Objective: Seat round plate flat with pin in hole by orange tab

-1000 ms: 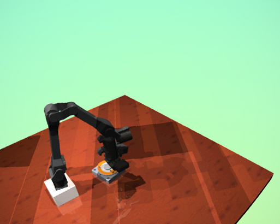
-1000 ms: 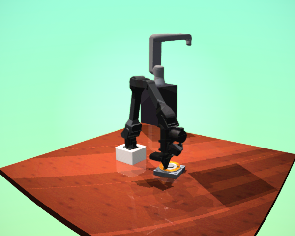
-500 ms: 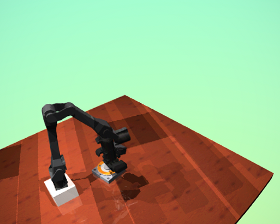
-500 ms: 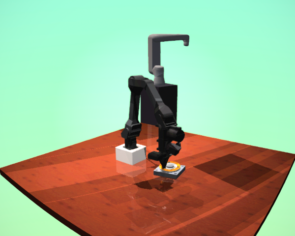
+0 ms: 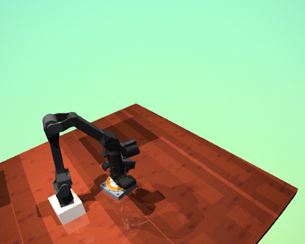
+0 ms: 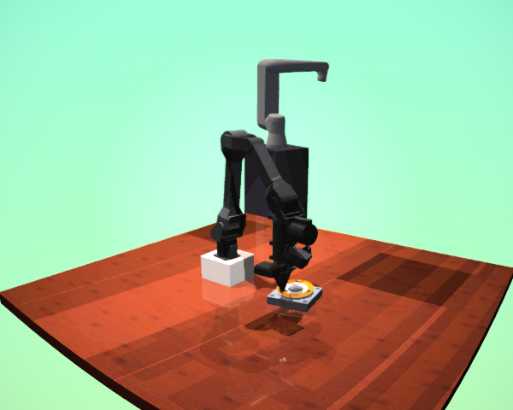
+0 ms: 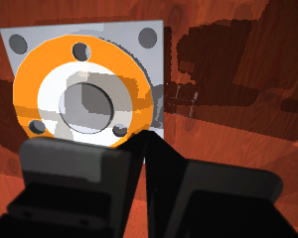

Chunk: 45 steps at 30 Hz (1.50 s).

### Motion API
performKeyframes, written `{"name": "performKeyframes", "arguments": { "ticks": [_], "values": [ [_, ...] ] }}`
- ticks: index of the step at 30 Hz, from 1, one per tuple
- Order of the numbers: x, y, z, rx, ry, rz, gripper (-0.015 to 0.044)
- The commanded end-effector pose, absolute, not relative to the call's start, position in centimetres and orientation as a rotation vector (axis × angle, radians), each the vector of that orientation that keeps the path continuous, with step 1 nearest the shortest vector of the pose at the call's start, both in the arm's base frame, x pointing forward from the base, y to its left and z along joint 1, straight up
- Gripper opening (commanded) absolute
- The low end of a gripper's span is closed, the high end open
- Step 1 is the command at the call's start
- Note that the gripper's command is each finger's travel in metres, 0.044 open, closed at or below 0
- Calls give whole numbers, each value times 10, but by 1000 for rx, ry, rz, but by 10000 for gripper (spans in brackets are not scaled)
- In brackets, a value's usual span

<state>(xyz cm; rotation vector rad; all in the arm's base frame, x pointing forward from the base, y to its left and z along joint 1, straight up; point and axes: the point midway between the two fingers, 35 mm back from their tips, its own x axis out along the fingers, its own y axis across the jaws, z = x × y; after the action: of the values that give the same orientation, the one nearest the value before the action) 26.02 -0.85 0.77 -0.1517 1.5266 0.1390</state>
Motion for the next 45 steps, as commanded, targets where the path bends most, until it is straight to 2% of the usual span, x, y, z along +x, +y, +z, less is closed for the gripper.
{"name": "performKeyframes", "arguments": {
  "ticks": [1, 45],
  "values": [
    [252, -7, 5, -153, 1544, 147, 0],
    [221, 10, 6, -152, 1547, 148, 0]
  ]
}}
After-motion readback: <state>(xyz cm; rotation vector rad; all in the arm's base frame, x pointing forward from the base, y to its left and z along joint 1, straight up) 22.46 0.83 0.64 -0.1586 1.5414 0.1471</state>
